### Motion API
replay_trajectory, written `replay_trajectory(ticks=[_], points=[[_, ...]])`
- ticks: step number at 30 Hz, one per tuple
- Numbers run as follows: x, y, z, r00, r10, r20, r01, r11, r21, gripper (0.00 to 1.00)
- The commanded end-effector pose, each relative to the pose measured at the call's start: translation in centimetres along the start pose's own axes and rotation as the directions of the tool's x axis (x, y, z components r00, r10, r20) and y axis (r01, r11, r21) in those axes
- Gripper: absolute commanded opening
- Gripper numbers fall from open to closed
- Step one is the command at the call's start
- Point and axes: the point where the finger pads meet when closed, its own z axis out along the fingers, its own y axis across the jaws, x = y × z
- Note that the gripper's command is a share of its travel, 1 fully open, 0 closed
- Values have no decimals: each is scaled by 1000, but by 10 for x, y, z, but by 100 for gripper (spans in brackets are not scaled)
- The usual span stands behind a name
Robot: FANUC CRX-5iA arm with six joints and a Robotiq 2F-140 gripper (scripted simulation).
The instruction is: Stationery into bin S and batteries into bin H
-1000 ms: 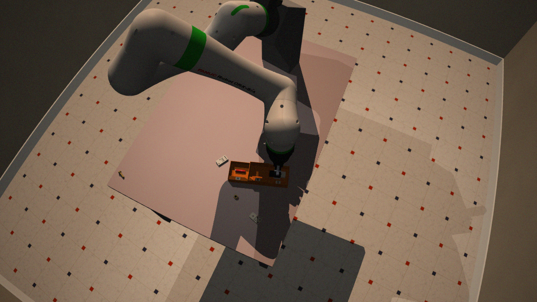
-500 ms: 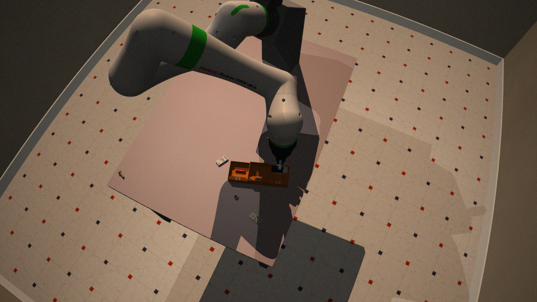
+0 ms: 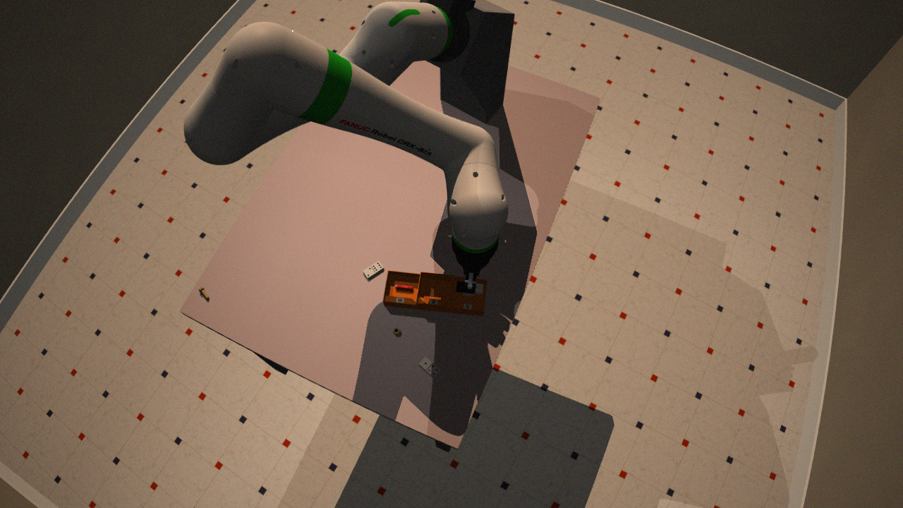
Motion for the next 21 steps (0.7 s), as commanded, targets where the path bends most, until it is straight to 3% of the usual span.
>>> replay_trajectory(ticks=[1,21], points=[[0,0,6,1000,0,0,0,1000,1,20],[0,0,33,1000,0,0,0,1000,1,20]])
